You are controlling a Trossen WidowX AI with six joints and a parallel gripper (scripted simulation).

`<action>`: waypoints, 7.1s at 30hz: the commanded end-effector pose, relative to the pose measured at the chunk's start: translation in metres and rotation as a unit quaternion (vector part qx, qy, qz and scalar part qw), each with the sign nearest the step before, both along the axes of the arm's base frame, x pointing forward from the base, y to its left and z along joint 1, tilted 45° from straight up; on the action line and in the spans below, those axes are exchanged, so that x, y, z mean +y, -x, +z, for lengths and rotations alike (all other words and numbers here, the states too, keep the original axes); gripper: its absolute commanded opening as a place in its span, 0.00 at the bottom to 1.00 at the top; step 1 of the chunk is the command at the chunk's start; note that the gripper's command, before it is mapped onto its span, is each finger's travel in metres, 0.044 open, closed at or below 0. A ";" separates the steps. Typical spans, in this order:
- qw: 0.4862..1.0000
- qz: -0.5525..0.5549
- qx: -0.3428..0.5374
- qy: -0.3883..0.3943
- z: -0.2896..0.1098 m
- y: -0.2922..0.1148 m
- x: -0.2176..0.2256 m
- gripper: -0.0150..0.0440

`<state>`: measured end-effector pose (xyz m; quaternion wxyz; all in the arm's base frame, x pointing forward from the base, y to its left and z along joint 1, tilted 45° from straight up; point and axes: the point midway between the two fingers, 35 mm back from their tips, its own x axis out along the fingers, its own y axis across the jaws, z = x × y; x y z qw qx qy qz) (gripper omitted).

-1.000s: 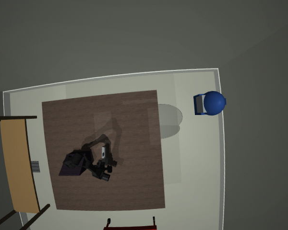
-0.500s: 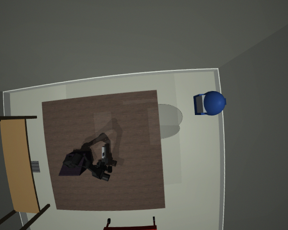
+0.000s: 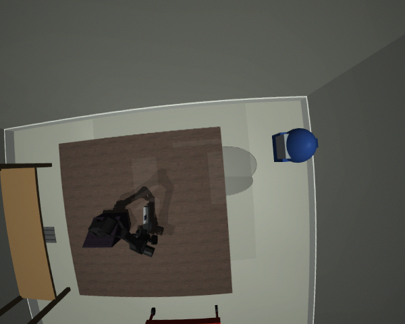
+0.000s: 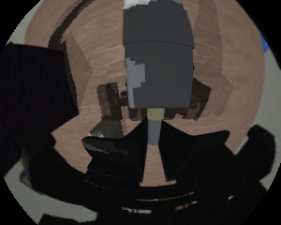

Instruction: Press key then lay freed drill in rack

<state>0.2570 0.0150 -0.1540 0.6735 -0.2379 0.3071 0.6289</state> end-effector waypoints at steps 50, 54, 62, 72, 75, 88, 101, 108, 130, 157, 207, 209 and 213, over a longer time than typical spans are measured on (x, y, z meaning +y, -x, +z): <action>1.000 -0.002 0.000 0.001 -0.018 0.003 -0.015 1.00; 1.000 -0.002 0.000 0.001 -0.018 0.002 -0.014 1.00; 1.000 -0.002 0.001 0.001 -0.016 0.002 -0.011 1.00; 1.000 -0.002 0.001 0.001 -0.014 0.002 -0.008 1.00; 1.000 -0.002 0.001 0.001 -0.014 0.002 -0.007 1.00; 1.000 -0.002 -0.001 0.003 -0.015 0.001 -0.009 0.42; 1.000 -0.002 0.001 0.001 -0.014 0.001 -0.010 0.25; 1.000 -0.002 0.001 0.001 -0.013 0.002 -0.011 0.25; 1.000 -0.002 0.001 0.001 -0.012 0.002 -0.012 0.25; 1.000 -0.002 0.000 0.002 -0.024 0.004 -0.025 0.25; 1.000 -0.002 0.000 0.004 -0.053 0.011 -0.064 0.25; 1.000 -0.002 0.000 0.004 -0.053 0.011 -0.064 0.25; 1.000 -0.002 0.000 0.004 -0.052 0.012 -0.064 0.25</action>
